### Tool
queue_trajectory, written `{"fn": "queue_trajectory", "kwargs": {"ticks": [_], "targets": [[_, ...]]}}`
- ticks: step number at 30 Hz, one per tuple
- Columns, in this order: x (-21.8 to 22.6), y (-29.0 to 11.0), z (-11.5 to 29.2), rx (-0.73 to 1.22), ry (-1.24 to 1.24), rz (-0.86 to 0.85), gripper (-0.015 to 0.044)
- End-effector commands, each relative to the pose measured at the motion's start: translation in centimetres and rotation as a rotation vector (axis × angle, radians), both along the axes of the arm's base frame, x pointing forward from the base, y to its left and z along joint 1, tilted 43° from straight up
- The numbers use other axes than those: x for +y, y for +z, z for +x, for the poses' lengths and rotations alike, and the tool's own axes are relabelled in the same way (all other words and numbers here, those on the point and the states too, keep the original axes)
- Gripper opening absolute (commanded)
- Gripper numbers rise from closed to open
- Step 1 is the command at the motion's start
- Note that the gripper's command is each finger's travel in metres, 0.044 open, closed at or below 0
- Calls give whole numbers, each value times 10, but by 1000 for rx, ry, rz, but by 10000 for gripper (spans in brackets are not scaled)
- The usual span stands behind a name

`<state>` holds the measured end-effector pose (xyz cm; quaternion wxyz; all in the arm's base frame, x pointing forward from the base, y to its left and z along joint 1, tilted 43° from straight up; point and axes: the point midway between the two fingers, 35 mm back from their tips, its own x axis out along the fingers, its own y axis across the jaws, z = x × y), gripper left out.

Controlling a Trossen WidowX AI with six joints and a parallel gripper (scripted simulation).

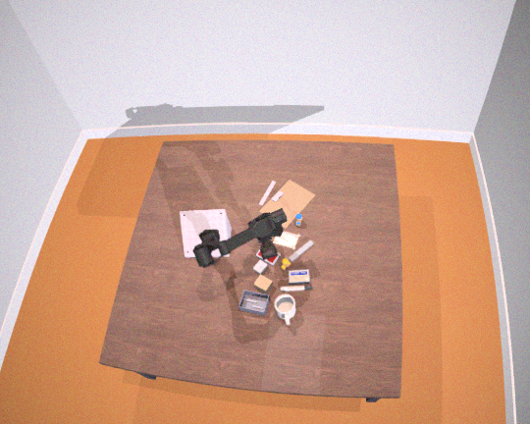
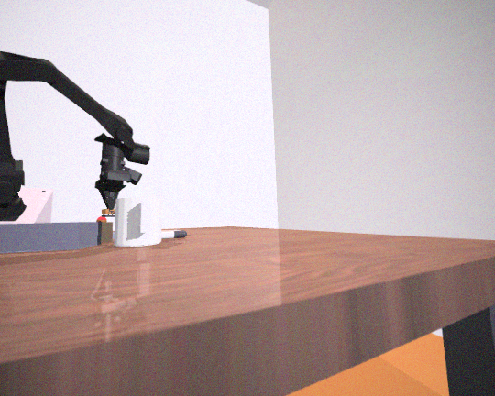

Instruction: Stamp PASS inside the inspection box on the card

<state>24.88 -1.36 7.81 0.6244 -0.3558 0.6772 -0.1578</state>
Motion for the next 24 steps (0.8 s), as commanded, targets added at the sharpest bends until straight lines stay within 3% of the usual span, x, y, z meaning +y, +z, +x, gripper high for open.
{"fn": "queue_trajectory", "kwargs": {"ticks": [1,24], "targets": [[-2,-3,0,4,4,-2,0],[-13,-14,0,3,4,-1,0]]}}
